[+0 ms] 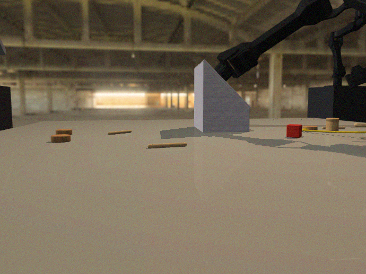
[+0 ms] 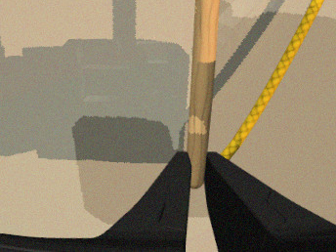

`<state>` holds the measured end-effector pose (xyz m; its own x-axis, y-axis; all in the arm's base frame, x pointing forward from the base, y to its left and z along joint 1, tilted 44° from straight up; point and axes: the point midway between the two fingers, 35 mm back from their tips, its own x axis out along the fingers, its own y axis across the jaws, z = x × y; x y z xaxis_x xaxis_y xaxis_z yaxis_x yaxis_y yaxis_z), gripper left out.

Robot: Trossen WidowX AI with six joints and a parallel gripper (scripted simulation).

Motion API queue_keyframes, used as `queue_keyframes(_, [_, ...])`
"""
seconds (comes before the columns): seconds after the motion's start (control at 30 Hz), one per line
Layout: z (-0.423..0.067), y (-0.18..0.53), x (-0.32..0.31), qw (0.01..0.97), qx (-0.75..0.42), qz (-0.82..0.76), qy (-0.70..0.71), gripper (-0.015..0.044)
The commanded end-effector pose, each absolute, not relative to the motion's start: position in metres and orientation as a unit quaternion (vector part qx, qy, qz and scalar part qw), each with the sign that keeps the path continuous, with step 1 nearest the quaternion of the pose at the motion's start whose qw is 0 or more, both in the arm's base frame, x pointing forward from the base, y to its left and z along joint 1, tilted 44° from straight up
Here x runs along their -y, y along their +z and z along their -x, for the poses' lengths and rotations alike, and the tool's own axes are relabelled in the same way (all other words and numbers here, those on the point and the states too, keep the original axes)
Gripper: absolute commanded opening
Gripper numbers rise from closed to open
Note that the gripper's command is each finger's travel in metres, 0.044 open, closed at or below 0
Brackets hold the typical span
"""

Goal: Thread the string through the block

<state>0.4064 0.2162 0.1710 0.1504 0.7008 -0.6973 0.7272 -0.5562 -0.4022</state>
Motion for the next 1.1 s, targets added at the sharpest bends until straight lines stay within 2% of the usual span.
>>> queue_keyframes(0.0, [-0.408,0.164,-0.216,0.016,-0.472,-0.757,-0.451,0.0])
queue_keyframes(1.07, [-0.407,0.135,-0.208,0.016,-0.472,-0.757,-0.452,0.0])
